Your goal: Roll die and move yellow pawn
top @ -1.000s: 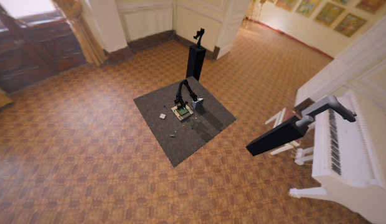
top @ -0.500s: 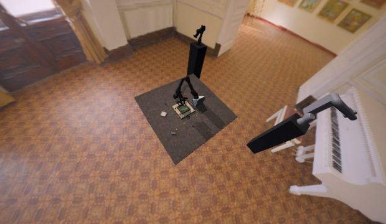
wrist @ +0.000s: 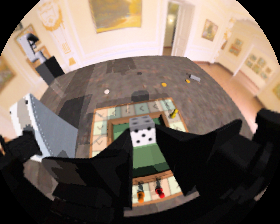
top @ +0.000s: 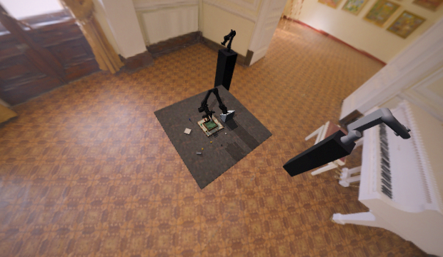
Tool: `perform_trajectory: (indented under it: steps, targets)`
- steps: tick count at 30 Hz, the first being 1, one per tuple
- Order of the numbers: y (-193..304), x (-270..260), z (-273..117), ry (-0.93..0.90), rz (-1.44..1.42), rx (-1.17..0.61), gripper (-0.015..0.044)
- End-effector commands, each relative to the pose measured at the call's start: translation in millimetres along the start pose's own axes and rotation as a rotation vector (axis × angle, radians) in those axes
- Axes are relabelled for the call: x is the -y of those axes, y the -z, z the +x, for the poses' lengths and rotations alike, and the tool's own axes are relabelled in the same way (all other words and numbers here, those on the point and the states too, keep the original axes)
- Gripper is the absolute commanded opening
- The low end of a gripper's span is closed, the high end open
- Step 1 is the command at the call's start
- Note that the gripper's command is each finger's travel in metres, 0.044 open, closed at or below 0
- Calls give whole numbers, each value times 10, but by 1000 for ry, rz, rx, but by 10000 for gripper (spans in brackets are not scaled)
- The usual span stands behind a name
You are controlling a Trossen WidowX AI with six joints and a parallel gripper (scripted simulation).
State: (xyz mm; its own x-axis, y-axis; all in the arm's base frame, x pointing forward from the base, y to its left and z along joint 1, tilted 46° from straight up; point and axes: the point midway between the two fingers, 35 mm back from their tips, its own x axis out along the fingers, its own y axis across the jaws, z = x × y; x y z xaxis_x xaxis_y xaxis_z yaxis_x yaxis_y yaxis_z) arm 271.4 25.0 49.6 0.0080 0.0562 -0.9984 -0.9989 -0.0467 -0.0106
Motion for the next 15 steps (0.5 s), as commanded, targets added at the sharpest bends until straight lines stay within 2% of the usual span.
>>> perform_trajectory:
  steps: [1, 7, 15]
  targets:
    - [0, -1, 1, 0, 0, 0, 0]
    - [0, -1, 1, 0, 0, 0, 0]
    - [0, -1, 1, 0, 0, 0, 210]
